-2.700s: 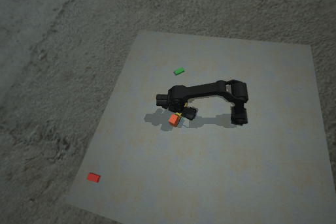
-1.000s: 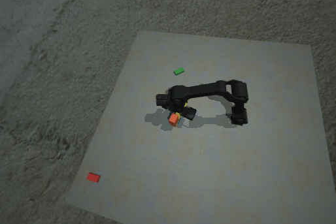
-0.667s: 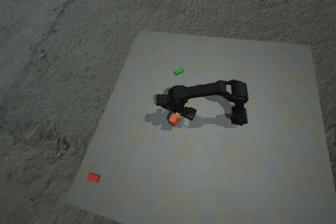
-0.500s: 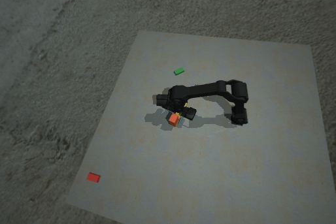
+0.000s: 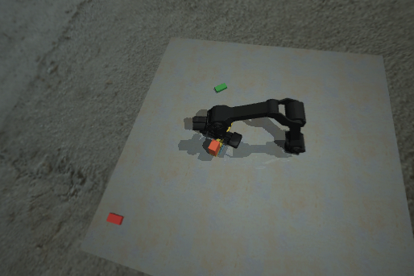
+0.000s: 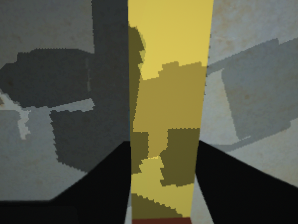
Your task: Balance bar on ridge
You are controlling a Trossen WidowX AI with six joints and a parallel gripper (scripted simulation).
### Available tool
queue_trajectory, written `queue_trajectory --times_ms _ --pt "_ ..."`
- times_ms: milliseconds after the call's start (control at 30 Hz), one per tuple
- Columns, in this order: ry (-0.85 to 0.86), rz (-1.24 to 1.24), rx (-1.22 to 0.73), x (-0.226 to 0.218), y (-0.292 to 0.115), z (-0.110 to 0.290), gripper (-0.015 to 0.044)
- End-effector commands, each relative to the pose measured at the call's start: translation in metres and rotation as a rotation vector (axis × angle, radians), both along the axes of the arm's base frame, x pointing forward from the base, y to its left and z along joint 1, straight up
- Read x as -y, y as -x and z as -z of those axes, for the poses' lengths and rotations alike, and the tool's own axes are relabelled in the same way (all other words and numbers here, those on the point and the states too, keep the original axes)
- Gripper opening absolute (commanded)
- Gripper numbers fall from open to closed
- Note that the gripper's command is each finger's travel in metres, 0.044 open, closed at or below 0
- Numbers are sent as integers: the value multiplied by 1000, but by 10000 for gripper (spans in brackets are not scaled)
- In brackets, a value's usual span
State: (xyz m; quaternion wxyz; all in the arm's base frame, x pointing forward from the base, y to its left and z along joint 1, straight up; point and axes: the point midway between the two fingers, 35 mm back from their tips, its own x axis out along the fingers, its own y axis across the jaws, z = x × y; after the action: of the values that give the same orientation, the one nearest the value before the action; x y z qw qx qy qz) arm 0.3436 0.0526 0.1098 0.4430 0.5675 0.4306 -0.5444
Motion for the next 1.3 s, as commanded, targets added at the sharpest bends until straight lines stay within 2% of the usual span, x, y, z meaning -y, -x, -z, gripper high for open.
queue_trajectory --times_ms 0,167,200,1267 --pt "0 0 -1 0 0 0 26" --pt "0 0 -1 0 0 0 157" --pt "0 0 -1 0 0 0 167" --pt "0 0 -1 0 0 0 171"
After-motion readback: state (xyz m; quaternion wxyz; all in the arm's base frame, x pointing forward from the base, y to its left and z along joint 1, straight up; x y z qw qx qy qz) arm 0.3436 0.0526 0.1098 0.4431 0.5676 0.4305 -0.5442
